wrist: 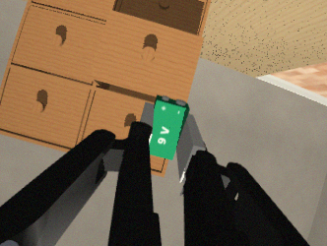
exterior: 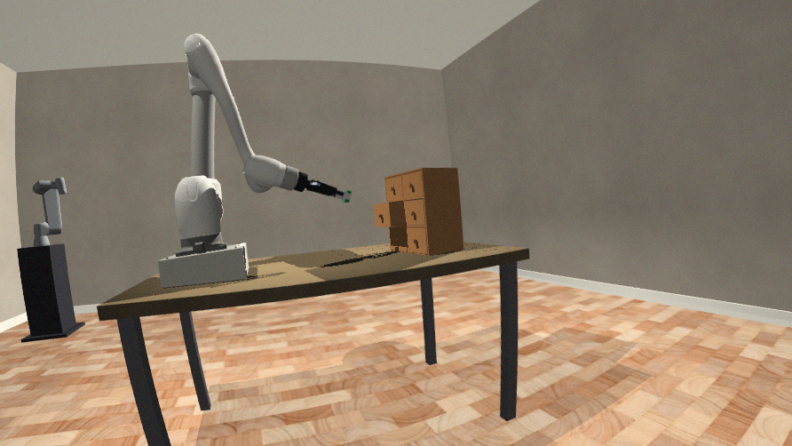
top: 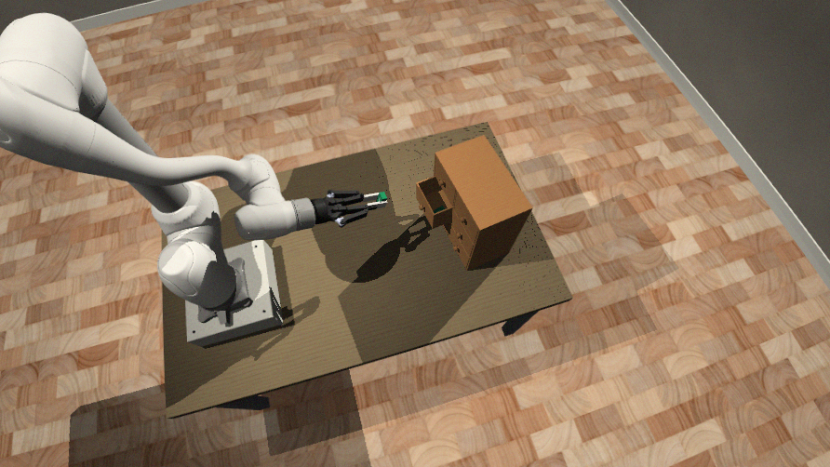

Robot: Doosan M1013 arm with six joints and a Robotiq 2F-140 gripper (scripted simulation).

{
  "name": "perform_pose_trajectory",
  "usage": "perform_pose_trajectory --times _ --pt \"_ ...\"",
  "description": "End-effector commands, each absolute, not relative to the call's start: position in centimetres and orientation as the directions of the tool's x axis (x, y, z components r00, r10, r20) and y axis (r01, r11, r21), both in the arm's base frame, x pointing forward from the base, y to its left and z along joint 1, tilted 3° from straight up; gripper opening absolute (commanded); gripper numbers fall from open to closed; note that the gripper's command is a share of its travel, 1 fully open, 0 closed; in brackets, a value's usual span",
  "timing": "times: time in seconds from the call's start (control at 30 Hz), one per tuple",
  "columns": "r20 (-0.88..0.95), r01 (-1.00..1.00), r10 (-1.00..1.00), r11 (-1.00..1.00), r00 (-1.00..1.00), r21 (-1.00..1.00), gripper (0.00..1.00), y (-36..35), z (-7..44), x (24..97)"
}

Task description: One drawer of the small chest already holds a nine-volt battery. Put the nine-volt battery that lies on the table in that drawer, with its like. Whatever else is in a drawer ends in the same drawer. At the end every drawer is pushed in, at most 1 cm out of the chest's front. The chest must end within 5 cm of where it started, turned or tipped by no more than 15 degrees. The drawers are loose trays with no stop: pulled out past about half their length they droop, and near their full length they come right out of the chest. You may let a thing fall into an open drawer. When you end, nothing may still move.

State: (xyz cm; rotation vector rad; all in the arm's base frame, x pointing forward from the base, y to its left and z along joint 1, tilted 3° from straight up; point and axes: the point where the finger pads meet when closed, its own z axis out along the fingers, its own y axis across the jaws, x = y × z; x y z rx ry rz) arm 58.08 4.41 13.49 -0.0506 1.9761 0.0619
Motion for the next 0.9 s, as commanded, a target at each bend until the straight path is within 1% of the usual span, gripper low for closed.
perform_pose_trajectory --times 0.0,0.5,0.87 --pt "-0.919 -0.064 -0.007 0.998 -0.394 0.02 0.14 4.4 13.5 58.1" --pt "-0.919 -0.064 -0.007 0.998 -0.393 0.02 0.14 4.4 13.5 58.3" --pt "-0.919 -0.064 -0.007 0.998 -0.393 0.02 0.14 4.5 13.4 59.9"
